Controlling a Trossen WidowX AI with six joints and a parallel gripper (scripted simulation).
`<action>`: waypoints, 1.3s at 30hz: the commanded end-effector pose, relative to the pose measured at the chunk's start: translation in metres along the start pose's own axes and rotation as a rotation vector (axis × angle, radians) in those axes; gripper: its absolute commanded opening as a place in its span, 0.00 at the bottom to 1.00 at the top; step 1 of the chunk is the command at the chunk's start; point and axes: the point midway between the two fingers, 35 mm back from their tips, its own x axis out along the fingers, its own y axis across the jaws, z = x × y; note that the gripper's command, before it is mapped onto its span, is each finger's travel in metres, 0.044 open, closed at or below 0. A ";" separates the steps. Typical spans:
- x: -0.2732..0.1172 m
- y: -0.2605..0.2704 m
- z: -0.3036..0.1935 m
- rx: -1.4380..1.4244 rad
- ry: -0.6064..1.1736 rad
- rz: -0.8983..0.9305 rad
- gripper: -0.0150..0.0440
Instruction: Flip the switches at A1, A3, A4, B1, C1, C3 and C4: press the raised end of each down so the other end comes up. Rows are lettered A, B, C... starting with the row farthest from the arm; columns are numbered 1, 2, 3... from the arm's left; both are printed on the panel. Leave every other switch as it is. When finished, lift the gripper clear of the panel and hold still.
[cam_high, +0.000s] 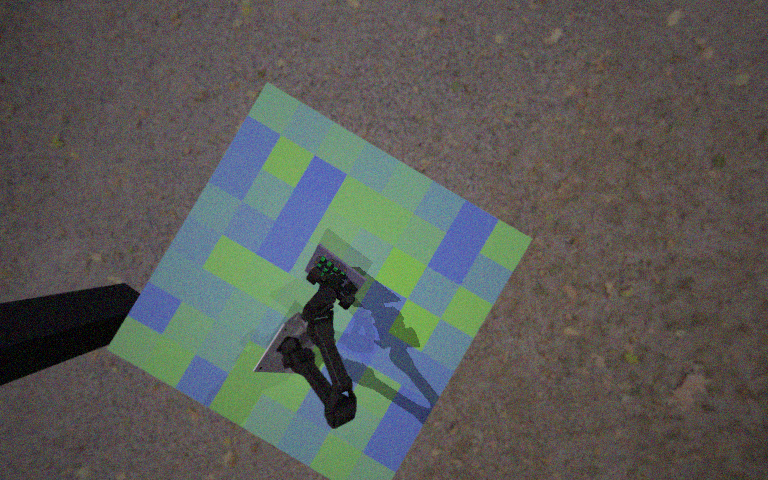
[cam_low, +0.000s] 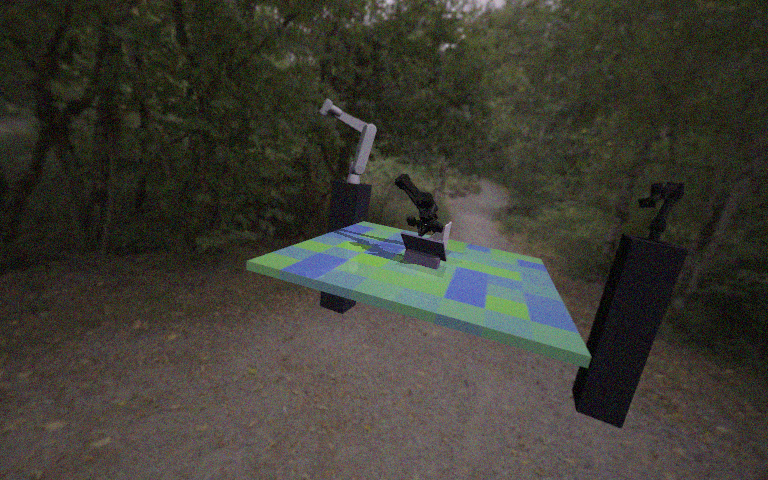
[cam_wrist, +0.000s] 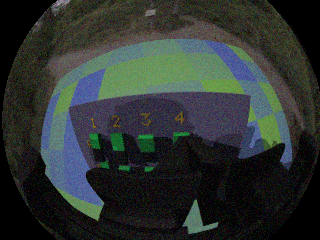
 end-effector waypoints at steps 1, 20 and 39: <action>0.001 0.001 -0.002 -0.010 0.003 0.004 0.25; 0.004 0.001 -0.002 -0.010 0.003 0.004 0.25; -0.062 0.039 -0.020 -0.008 -0.013 0.018 0.25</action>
